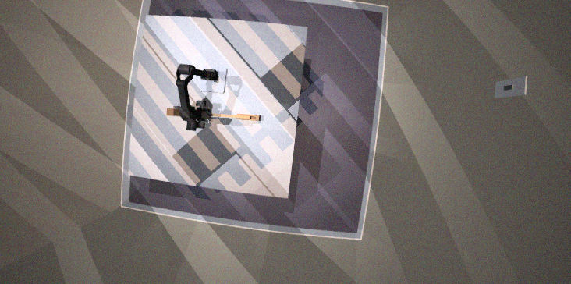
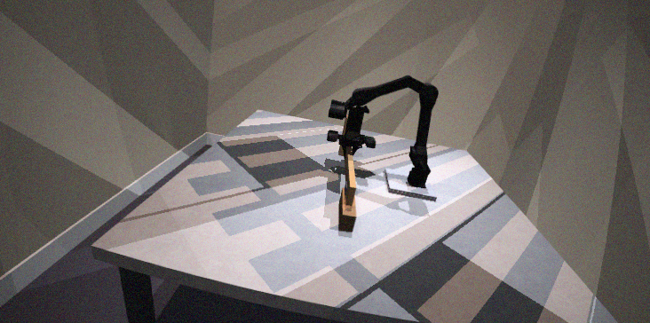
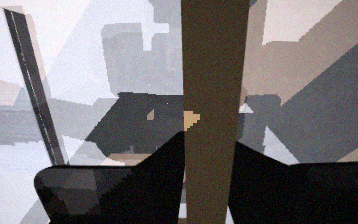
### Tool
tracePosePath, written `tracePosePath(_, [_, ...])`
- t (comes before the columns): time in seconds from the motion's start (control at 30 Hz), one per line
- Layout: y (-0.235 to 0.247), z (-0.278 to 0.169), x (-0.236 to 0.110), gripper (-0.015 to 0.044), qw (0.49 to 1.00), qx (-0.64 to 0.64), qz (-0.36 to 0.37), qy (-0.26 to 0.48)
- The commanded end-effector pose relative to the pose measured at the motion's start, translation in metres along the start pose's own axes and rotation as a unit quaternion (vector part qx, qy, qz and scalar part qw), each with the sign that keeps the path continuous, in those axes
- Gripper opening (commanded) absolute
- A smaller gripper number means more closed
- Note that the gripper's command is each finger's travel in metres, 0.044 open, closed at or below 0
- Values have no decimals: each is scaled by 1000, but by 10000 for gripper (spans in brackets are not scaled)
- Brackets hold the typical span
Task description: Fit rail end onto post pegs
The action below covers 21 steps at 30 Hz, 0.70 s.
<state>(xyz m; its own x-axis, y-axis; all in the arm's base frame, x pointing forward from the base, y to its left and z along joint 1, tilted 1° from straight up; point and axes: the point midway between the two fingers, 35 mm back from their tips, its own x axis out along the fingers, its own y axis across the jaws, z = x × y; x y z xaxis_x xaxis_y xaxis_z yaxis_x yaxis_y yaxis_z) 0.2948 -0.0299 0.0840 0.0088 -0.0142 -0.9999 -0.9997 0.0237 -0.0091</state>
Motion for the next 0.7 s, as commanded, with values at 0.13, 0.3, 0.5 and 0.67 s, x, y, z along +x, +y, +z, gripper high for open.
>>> tracePosePath(0.13, [-2, 0, -9, 0, 1000, 0, -7, -2])
tracePosePath(0.3, [-1, 0, -11, 0, 1000, 0, -7, -2])
tracePosePath(0.5, [-1, 0, -13, 0, 1000, 0, -7, -2])
tracePosePath(0.67, [-1, 0, -11, 0, 1000, 0, -7, -2])
